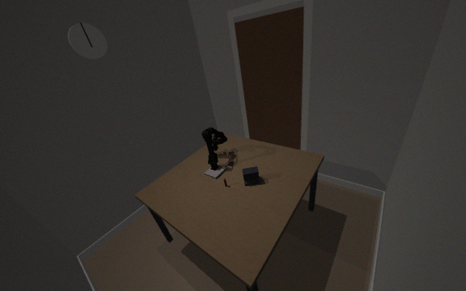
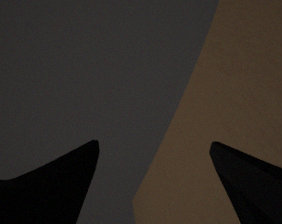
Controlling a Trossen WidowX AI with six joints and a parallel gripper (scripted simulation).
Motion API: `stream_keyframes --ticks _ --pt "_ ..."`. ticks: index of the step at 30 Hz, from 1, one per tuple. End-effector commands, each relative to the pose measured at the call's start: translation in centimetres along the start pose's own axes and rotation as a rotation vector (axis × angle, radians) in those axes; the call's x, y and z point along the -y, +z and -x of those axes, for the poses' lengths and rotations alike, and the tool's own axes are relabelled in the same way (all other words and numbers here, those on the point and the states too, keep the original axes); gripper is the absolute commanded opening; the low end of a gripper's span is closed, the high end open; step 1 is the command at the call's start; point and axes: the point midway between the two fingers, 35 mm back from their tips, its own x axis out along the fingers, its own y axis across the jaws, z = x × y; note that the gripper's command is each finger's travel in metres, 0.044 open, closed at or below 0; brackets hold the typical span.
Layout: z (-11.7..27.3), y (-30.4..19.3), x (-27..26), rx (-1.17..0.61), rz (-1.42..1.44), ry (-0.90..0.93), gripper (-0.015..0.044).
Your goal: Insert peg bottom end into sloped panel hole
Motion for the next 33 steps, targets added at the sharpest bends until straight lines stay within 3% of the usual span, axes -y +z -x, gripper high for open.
stream_keyframes --ticks 1,33 --pt "0.0 0.0 0.0 0.001 0.000 -0.002 0.0426" --pt "9.6 2.5 5.2 0.231 -0.101 -0.305 0.0440"
